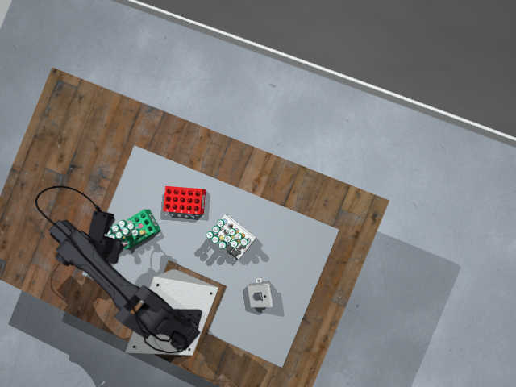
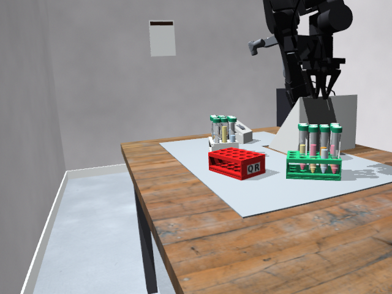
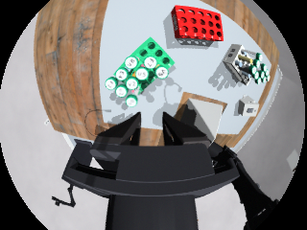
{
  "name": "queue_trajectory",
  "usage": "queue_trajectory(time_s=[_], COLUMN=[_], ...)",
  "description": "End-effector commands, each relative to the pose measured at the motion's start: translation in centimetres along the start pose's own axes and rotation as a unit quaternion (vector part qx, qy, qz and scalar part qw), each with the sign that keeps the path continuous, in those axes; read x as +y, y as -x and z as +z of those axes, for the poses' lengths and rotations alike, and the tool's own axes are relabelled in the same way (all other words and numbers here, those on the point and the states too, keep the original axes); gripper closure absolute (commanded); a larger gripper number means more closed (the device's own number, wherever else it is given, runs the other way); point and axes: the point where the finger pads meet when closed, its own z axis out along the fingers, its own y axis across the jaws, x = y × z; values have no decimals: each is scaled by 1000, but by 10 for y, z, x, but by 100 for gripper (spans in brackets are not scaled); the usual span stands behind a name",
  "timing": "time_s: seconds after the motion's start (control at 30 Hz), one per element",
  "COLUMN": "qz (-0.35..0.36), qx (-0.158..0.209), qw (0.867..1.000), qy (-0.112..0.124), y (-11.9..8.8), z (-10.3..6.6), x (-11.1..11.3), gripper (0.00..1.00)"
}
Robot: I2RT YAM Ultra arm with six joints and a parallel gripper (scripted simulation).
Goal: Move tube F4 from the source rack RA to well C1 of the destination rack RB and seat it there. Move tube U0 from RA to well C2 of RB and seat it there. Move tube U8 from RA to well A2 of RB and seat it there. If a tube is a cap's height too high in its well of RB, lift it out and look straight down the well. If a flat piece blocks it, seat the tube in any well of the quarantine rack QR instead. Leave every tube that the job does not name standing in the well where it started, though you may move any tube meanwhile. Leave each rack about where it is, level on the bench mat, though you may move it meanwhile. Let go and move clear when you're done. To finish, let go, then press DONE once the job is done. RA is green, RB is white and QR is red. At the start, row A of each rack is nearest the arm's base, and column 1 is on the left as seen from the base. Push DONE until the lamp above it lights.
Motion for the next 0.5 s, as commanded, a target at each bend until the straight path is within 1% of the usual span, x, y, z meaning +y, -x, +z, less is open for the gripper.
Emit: queue_trajectory(time_s=[0.0, 0.3, 0.4, 0.43, 0.47], qz=[14, 14, 14, 19, 24], qx=[-5, -5, -5, -11, -8], qw=[1000, 1000, 1000, 999, 999], qy=[15, 15, 15, 31, 31], y=[-4, -28, -30, -27, -22], z=[-12, -13, -13, -26, -24], x=[15, 53, 54, 51, 48], gripper=[70, 70, 70, 70, 70])
